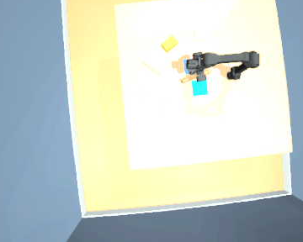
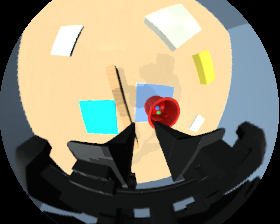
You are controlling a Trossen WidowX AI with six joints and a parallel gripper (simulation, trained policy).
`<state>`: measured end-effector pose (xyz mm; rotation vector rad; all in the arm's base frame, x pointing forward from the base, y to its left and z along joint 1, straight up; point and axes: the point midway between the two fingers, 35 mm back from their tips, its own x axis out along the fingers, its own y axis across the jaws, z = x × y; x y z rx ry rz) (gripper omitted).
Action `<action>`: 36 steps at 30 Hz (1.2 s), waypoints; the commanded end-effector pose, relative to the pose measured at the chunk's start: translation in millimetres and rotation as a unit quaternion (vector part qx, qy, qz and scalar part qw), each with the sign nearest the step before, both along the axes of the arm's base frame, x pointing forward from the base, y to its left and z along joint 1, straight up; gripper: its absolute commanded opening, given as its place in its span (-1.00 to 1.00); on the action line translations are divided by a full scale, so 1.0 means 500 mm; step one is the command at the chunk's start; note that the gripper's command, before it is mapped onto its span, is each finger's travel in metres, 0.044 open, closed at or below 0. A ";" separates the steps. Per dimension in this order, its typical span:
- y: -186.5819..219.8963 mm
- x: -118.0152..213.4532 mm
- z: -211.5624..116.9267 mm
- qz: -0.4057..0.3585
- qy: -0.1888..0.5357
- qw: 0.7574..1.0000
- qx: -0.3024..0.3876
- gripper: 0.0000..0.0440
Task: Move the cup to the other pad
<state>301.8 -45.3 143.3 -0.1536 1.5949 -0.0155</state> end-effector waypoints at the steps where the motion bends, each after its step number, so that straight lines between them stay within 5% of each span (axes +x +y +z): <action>1: -0.017 -0.006 -0.034 0.007 0.021 1.000 -0.001 -0.31; 21: -0.053 -0.025 -0.172 0.084 0.060 0.994 0.022 -0.21; 29: -0.059 -0.034 -0.202 0.145 0.072 0.986 0.031 -1.00; 36: -0.060 -0.034 -0.186 0.190 0.071 0.979 0.036 -1.00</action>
